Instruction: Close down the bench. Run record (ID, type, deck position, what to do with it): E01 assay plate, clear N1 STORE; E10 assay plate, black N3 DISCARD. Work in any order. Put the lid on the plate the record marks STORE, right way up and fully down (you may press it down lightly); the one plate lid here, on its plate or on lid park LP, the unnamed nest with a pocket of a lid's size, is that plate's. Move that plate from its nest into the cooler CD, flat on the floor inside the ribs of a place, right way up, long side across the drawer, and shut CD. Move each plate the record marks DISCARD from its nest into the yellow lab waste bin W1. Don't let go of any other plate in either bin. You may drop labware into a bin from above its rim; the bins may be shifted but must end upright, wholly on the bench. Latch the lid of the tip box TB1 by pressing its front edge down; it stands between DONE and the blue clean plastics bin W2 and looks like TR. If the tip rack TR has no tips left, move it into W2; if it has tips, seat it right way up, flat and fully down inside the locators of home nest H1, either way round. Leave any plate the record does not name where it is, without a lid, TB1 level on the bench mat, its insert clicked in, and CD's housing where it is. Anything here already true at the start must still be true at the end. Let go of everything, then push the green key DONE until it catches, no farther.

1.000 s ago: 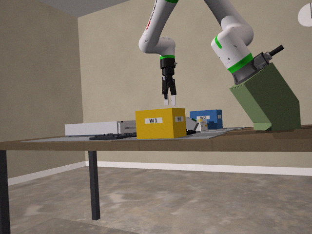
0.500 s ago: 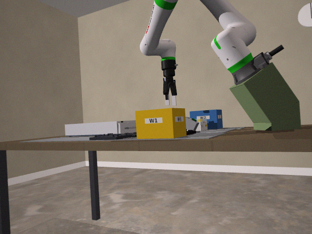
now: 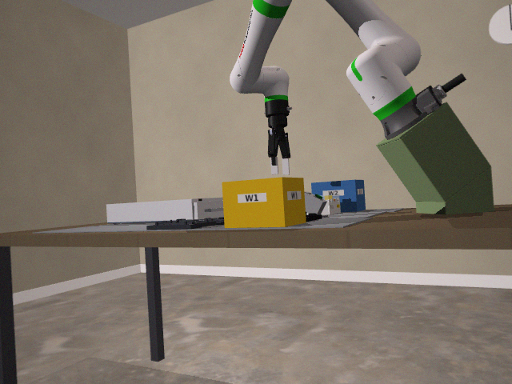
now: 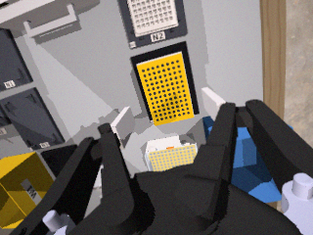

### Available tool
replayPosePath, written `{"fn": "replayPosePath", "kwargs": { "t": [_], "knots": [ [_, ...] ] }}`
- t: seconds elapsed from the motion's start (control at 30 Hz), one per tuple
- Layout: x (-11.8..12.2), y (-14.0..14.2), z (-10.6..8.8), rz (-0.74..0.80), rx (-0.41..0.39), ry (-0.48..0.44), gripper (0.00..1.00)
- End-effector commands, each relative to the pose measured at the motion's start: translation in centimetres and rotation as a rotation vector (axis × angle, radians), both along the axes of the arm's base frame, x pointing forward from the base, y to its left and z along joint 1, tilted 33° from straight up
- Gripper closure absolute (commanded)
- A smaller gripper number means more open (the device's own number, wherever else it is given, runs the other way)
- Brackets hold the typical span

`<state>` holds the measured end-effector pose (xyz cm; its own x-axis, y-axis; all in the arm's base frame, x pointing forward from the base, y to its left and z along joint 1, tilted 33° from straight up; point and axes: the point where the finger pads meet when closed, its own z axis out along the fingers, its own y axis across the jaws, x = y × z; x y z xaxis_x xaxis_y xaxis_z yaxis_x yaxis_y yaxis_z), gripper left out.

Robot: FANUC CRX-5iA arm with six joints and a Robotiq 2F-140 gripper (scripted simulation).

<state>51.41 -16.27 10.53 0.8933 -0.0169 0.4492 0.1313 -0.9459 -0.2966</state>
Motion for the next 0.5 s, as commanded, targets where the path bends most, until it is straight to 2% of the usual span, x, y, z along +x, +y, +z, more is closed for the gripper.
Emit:
{"fn": "replayPosePath", "kwargs": {
  "t": [0.0, 0.47],
  "knots": [
    [0.2, 0.1, -0.3, 0.0, 0.0, 0.0, 0.34],
    [0.9, 0.6, -1.7, 0.0, 0.0, 0.0, 0.34]
  ]
}}
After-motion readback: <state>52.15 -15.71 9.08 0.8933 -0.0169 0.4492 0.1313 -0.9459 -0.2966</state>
